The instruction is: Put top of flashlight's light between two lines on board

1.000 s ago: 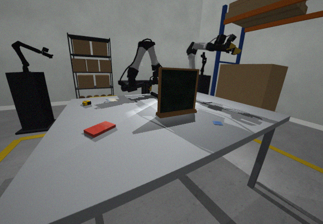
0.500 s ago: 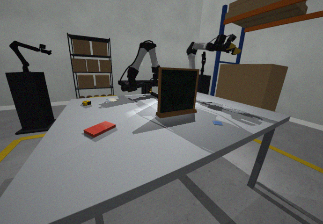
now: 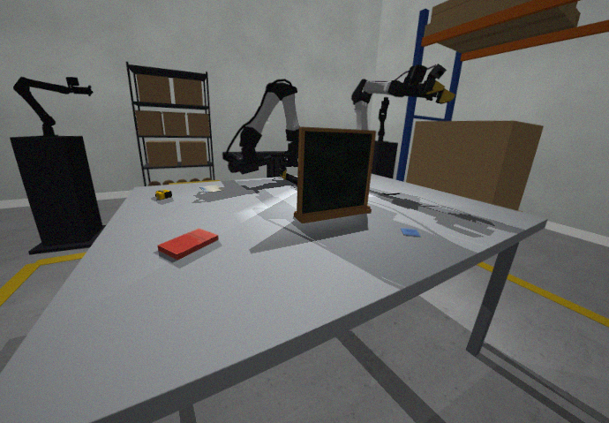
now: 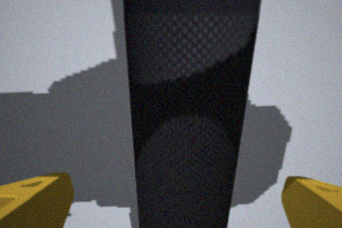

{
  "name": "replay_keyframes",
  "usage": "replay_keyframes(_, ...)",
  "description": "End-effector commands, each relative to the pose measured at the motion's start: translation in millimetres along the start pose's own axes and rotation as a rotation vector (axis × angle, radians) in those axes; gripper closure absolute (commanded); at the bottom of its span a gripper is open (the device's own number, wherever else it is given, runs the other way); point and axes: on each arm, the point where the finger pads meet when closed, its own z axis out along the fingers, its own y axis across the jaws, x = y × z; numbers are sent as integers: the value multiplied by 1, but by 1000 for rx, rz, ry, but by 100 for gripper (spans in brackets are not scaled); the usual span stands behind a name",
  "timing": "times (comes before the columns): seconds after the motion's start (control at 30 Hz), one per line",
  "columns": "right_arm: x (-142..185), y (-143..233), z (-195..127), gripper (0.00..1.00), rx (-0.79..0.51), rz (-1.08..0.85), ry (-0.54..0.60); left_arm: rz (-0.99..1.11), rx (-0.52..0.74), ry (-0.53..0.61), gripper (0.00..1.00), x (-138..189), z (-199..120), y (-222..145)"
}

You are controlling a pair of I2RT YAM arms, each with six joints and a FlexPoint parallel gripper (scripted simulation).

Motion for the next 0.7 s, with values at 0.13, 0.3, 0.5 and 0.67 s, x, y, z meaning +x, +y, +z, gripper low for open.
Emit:
replay_keyframes(0.13, -2, -10, 6, 5, 35, -1, -12, -6, -16, 4, 0, -2, 0, 4)
replay_keyframes(0.3, -2, -10, 4, 5, 38, 0, -13, -6, -16, 4, 0, -2, 0, 4)
replay_keyframes(0.5, 1, -8, 8, 70, 28, 7, -9, 4, 5, 4, 0, -2, 0, 0)
replay_keyframes(0.67, 0, -8, 9, 70, 27, 6, -5, 7, 10, 4, 0, -2, 1, -1)
